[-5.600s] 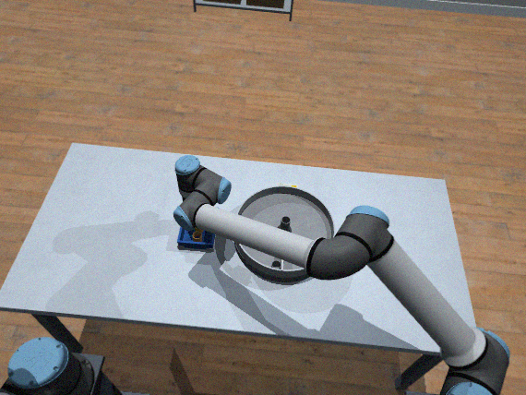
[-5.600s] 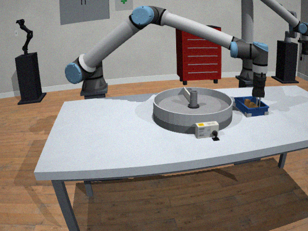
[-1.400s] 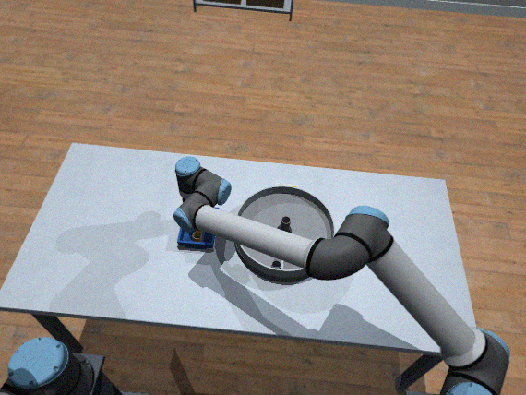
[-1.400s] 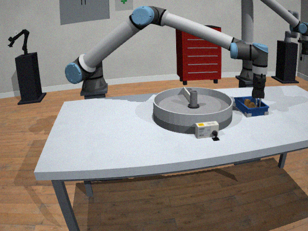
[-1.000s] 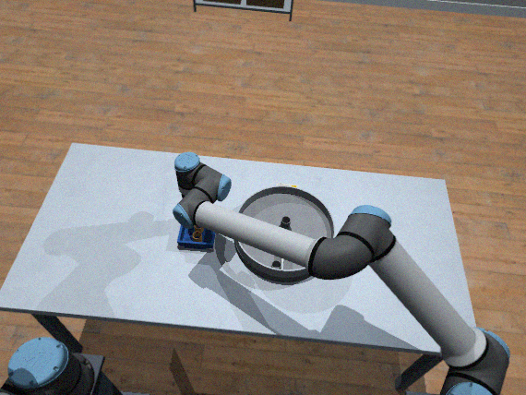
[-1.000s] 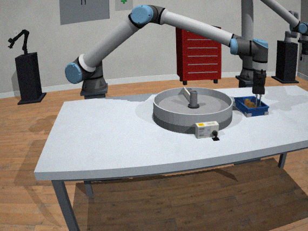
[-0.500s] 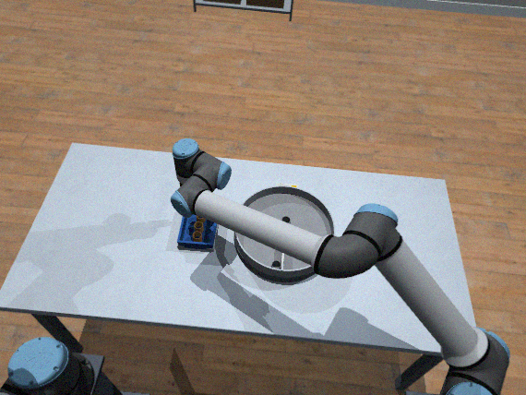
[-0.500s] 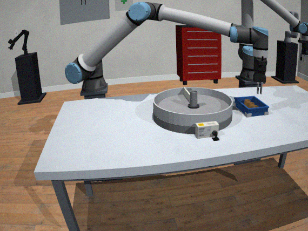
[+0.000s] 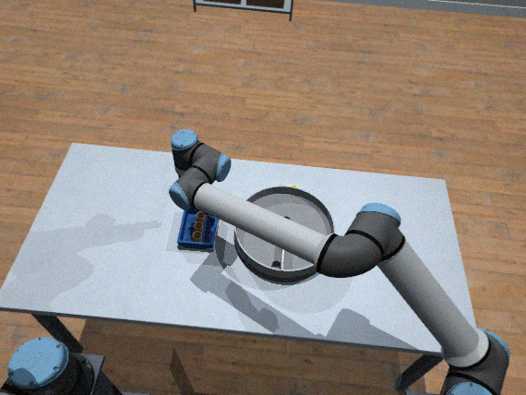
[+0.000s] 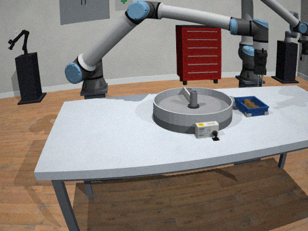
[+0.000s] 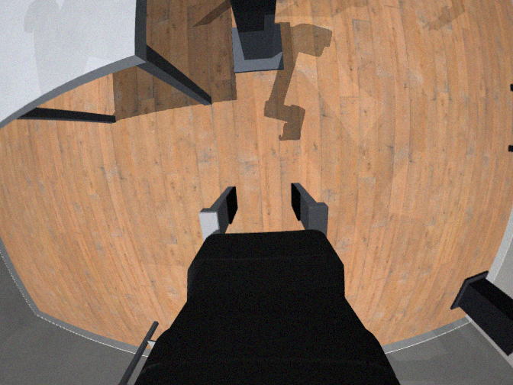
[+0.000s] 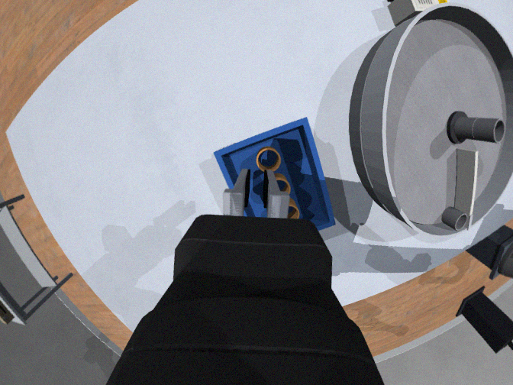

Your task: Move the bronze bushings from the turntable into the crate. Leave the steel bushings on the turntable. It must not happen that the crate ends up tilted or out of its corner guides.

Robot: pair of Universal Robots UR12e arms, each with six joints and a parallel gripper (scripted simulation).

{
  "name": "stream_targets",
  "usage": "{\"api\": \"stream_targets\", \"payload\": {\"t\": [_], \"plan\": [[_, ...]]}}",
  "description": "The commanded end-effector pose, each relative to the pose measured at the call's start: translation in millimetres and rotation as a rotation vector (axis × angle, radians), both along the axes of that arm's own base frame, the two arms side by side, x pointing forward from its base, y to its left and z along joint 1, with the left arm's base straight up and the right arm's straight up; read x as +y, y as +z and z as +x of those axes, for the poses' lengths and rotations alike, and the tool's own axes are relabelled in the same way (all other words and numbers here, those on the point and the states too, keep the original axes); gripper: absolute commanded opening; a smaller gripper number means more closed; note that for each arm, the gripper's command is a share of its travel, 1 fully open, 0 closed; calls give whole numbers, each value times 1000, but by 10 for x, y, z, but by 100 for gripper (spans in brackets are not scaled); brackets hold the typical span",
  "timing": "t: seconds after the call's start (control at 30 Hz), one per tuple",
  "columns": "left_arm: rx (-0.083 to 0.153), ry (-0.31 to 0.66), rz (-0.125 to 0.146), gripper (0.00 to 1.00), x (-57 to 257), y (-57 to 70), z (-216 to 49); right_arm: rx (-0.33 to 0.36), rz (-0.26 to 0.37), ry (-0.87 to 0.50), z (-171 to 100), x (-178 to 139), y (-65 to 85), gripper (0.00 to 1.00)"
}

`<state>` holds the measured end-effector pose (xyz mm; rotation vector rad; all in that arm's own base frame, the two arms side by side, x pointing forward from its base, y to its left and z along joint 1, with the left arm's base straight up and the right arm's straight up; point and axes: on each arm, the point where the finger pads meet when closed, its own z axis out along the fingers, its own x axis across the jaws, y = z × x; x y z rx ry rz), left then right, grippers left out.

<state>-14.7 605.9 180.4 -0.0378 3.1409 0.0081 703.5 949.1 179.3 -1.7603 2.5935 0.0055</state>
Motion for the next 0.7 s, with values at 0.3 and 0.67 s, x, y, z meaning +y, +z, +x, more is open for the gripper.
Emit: {"api": "stream_targets", "payload": {"t": [0.3,0.67], "plan": [[0,3,-5,100,-21,-33,-17,3,-5,1,-28,9,27,38],[0,3,-5,100,-21,-33,-17,3,-5,1,-28,10,27,38]]}}
